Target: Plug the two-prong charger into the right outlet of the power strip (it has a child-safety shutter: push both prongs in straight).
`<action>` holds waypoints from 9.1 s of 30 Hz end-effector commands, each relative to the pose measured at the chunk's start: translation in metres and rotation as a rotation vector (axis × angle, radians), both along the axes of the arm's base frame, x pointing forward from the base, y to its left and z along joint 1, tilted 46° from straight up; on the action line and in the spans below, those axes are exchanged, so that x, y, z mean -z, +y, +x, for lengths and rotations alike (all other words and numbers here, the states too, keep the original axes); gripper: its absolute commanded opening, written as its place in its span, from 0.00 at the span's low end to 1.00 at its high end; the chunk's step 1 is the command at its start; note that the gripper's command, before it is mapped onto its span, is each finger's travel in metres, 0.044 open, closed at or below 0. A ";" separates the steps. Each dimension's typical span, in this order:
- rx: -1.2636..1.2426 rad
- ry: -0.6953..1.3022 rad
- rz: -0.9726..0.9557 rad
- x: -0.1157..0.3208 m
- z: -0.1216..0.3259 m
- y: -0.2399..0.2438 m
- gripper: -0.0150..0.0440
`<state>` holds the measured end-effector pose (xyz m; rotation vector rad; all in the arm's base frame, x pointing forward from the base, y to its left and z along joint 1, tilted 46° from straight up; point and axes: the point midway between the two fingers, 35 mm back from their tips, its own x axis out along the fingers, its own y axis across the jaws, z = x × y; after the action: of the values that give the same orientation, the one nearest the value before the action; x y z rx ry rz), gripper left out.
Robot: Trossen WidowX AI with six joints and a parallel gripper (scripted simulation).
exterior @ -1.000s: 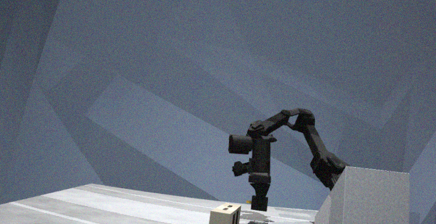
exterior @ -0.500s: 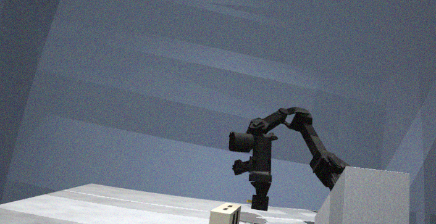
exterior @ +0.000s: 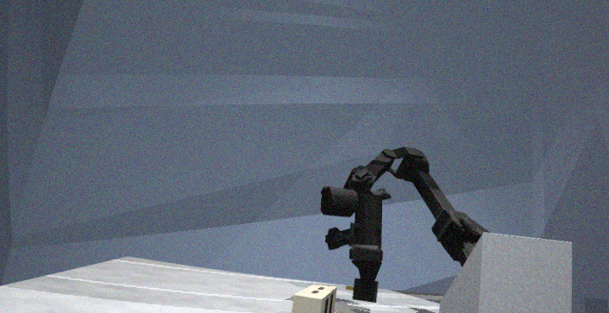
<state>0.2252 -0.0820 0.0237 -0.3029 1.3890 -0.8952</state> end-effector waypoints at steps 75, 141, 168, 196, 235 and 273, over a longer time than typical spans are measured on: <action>0.010 -0.013 0.003 0.064 0.035 0.022 0.25; 0.010 -0.014 0.003 0.060 0.048 0.018 0.25; 0.010 -0.014 0.003 0.057 0.057 0.015 0.25; 0.010 -0.015 0.003 0.055 0.067 0.011 0.25; 0.010 -0.015 0.003 0.056 0.062 0.011 0.25; 0.010 -0.015 0.003 0.050 0.071 0.013 0.25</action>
<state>0.2863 -0.0678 -0.0312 -0.2881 1.4170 -0.8938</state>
